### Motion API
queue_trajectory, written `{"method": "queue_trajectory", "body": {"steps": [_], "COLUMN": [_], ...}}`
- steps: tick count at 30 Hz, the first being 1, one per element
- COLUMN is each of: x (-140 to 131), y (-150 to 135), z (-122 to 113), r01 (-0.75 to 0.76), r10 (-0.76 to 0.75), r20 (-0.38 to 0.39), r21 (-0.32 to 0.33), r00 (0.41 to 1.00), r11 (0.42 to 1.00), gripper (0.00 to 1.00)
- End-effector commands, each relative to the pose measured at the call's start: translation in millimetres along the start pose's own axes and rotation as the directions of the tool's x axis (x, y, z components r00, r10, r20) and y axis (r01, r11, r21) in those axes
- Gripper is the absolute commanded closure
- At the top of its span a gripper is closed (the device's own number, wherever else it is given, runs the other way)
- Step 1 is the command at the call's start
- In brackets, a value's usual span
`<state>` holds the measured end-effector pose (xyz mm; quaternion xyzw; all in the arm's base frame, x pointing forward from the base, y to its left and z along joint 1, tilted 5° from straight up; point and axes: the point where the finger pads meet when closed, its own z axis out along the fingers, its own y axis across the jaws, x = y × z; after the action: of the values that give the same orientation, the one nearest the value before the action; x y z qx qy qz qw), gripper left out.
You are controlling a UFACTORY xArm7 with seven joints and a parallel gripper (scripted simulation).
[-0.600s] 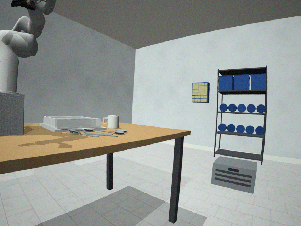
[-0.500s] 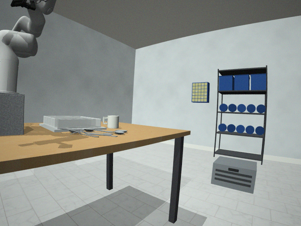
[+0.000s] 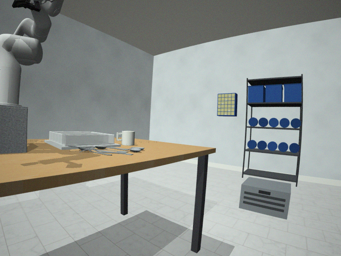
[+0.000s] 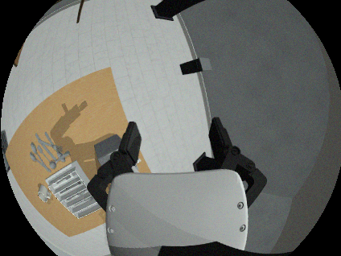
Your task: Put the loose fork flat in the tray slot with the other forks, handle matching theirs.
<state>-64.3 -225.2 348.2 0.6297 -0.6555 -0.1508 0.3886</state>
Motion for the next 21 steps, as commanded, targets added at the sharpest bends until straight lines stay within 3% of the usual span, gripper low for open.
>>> {"method": "queue_trajectory", "body": {"steps": [1, 6, 14, 21], "x": [1.0, 10.3, 43.4, 43.4], "y": [0.1, -11.9, -72.7, -72.7], "z": [-0.9, -1.7, 7.6, 7.6], "r01": [0.0, 0.041, 0.219, 0.219], "r10": [0.0, -0.041, -0.218, -0.218], "r20": [-0.002, 0.001, 0.025, 0.025], "r21": [0.0, -0.013, -0.028, -0.028], "r00": [1.0, 0.999, 0.976, 0.976], "r11": [1.0, 0.999, 0.975, 0.975], "gripper": [0.0, 0.0, 0.0, 0.0]}}
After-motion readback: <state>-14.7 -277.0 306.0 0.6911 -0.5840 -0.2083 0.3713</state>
